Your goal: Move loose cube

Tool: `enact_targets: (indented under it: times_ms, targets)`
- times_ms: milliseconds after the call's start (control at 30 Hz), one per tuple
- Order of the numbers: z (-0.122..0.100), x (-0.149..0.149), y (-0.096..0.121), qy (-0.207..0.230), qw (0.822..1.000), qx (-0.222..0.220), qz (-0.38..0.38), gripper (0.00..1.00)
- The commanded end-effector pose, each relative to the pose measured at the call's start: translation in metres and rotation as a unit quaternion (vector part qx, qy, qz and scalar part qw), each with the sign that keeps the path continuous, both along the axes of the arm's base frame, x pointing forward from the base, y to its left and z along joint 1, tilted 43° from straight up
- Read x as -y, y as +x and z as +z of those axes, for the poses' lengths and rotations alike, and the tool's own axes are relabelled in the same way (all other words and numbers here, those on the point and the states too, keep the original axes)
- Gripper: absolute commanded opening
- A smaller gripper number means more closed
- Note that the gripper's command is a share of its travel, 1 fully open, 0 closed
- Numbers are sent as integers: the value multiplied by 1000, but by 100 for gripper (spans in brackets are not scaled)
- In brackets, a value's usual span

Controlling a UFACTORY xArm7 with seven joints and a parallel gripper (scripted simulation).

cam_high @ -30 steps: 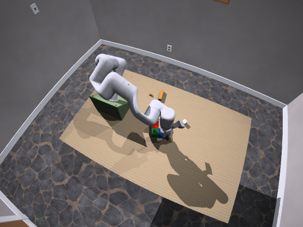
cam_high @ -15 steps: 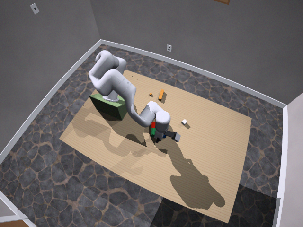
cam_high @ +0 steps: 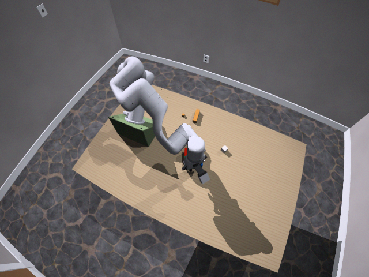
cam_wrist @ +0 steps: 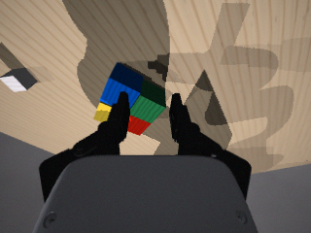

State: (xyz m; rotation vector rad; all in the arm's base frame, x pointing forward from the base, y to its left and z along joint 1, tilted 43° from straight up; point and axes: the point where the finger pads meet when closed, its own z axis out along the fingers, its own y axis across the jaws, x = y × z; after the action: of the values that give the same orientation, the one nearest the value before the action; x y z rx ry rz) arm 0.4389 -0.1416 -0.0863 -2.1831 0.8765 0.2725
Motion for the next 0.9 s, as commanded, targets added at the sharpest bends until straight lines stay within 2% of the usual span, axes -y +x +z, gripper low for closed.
enact_targets:
  times_ms: [0,33,200,867]
  targets:
    - [1,2,1,-4,995,-66,-68,51]
    - [1,2,1,-2,987,-113,-114,51]
    - [1,2,1,-4,967,-180,-180,51]
    - [0,2,1,-4,967,-180,-180,51]
